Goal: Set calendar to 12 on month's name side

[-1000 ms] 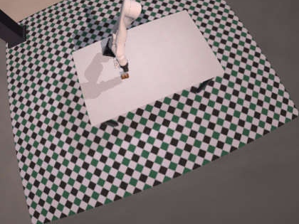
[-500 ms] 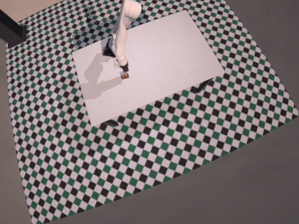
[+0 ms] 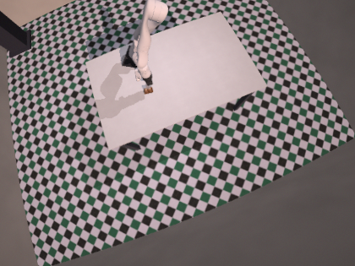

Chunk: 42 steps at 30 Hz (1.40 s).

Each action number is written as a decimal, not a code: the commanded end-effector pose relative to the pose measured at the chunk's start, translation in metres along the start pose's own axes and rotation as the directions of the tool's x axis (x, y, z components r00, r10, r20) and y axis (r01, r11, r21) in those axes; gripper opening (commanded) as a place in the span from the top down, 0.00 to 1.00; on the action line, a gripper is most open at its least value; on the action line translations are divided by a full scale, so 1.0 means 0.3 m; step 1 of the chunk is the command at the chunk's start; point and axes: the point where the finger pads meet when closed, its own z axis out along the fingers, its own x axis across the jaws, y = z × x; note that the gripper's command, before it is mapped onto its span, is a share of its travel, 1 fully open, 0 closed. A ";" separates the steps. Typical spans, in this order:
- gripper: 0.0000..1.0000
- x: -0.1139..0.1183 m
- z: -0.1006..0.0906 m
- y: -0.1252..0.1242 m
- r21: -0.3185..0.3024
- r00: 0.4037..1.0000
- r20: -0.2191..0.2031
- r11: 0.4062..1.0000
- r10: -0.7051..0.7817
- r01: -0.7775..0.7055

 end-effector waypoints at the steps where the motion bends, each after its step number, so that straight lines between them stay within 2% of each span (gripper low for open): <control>1: 0.13 -0.001 -0.001 -0.001 0.000 1.000 0.001 1.000 0.000 0.000; 24: 0.13 -0.001 0.027 -0.001 0.000 1.000 0.002 1.000 0.000 0.000; 42: 0.13 0.000 0.112 -0.001 0.000 1.000 0.002 1.000 0.000 0.000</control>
